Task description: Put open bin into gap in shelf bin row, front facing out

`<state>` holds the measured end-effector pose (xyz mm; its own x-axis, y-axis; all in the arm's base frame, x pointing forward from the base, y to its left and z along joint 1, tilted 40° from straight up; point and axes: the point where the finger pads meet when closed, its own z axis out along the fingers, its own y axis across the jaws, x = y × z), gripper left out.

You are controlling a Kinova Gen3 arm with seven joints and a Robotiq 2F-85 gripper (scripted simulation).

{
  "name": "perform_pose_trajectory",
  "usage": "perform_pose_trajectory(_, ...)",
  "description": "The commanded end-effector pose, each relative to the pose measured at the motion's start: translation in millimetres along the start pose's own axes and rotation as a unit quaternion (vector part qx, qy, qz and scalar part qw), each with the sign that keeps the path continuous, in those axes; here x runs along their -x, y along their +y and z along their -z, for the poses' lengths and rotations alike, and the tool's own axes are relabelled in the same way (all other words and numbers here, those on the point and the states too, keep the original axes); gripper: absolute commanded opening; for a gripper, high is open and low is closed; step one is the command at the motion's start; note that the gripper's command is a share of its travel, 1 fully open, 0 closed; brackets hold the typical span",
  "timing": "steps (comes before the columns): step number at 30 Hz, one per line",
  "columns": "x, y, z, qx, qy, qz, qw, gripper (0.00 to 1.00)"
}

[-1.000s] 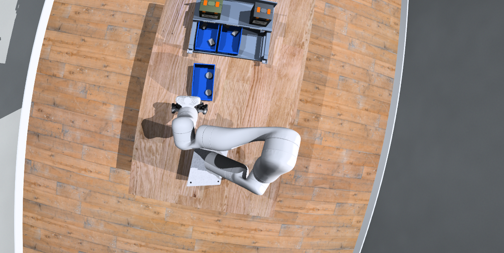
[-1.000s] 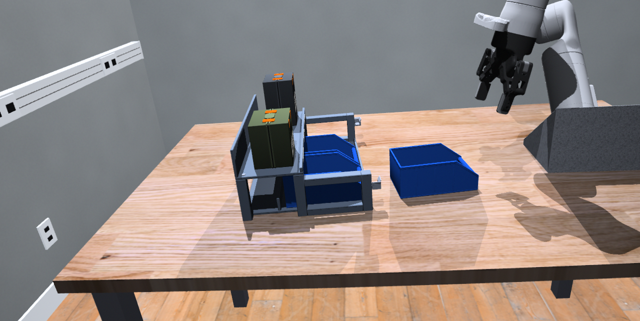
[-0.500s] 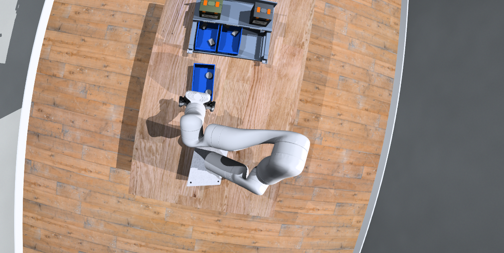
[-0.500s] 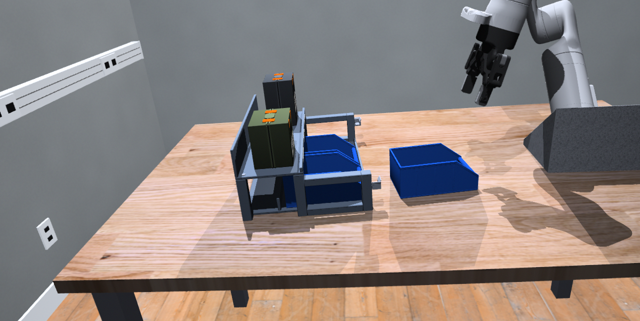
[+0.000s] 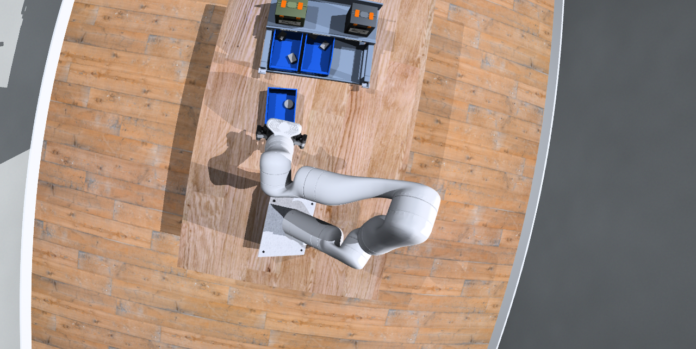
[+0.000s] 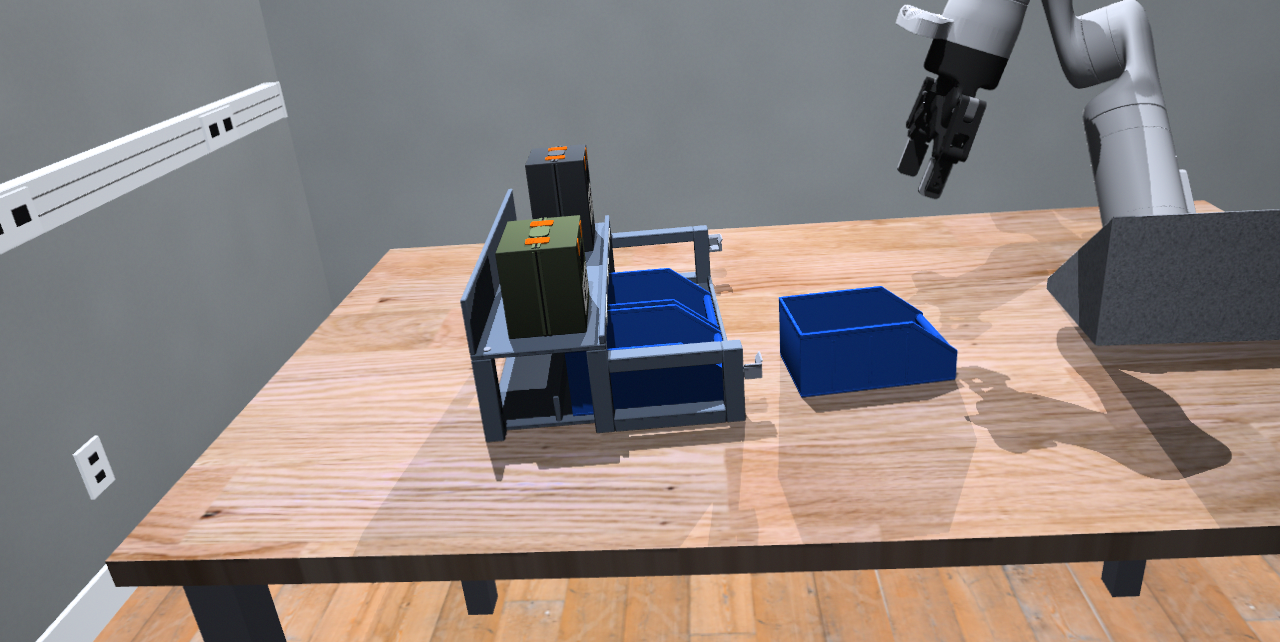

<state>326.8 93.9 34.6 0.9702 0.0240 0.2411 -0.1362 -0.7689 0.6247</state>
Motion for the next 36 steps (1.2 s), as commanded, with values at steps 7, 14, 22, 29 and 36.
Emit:
perform_pose_trajectory(7, -26, 23, 0.5, 0.0, 0.001, 0.002, 1.0, 1.0)
perform_pose_trajectory(14, -34, 30, 0.5, 0.001, 0.001, 0.002, 1.0, 1.0)
perform_pose_trajectory(22, -66, 60, 0.9, 0.0, 0.001, 0.002, 1.0, 1.0)
perform_pose_trajectory(29, -66, 60, 0.9, 0.0, 0.001, 0.002, 1.0, 1.0)
perform_pose_trajectory(36, -90, 81, 1.2, 0.001, 0.001, 0.002, 1.0, 1.0)
